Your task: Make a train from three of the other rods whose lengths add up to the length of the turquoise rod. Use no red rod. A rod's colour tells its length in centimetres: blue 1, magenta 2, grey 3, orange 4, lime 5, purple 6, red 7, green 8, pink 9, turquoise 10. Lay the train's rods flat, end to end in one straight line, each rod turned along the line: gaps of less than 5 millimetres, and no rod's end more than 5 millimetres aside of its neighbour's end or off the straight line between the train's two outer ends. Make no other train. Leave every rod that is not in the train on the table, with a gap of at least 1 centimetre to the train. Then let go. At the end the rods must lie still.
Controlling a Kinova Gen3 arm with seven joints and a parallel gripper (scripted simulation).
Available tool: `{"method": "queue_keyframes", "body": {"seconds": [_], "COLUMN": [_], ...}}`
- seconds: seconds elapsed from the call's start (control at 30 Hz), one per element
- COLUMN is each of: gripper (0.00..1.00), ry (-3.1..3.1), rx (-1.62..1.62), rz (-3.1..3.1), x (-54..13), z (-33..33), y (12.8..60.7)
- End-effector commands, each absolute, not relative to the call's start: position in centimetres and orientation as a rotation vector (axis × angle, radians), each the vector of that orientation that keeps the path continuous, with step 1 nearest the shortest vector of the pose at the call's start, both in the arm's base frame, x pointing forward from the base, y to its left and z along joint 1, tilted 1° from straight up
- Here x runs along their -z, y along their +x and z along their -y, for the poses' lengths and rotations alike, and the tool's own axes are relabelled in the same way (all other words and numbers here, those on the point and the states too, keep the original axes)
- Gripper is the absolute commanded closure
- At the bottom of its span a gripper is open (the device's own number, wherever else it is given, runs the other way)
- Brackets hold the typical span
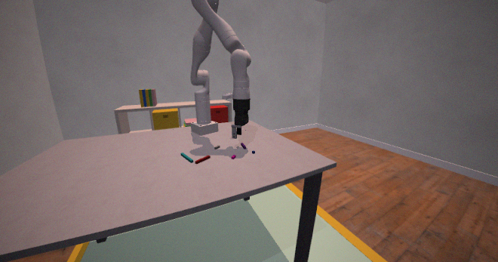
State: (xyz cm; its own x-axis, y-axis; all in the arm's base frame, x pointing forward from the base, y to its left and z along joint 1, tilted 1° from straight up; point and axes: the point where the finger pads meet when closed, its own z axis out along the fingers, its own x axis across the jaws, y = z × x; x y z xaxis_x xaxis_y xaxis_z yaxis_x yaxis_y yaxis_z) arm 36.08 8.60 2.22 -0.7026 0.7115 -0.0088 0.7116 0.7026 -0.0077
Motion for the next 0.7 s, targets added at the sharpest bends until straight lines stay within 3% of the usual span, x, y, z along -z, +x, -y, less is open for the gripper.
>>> {"method": "queue_keyframes", "body": {"seconds": [0.0,0.67], "gripper": [0.0,0.0], "ry": [1.218,1.311], "rx": [0.0,0.007], "rz": [-2.882,-2.847], "x": [-2.35,-2.24], "z": [-8.89,-8.81], "y": [36.5,36.07]}}
